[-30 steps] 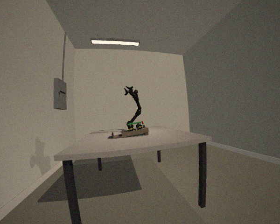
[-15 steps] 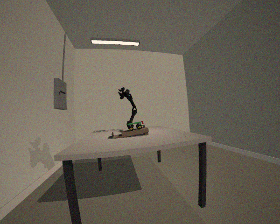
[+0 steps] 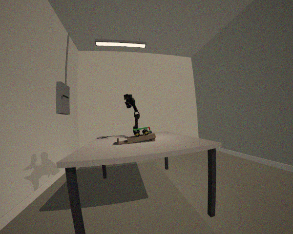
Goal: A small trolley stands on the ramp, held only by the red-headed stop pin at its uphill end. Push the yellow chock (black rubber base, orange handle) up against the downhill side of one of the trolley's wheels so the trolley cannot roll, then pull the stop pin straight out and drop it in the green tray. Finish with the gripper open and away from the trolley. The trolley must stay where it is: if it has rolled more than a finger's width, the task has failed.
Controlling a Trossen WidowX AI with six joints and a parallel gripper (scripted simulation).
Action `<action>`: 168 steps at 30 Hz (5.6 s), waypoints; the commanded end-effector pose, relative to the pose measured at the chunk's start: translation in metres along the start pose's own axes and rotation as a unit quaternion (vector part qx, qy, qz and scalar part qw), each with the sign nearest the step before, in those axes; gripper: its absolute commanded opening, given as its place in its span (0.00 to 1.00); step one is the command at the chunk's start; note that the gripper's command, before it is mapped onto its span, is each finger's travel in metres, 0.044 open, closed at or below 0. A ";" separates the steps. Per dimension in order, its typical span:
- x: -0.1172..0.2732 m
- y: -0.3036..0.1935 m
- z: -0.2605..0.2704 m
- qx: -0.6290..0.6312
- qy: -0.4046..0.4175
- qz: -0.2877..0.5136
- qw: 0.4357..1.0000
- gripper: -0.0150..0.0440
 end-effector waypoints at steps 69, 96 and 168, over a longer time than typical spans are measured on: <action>0.070 0.185 0.380 0.310 0.644 -0.236 0.658 0.58; 0.068 0.182 0.415 0.310 0.644 -0.236 0.658 0.58; 0.076 0.194 0.283 0.310 0.644 -0.236 0.658 0.25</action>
Point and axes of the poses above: the point midway between the two fingers, 35 mm back from their tips, its own x axis back along the fingers, its own z axis across the jaws, y = z × x, the point moved 5 cm from there along x, back along the fingers, and after that the axes turned 6 degrees about x, right-handed, at the moved point
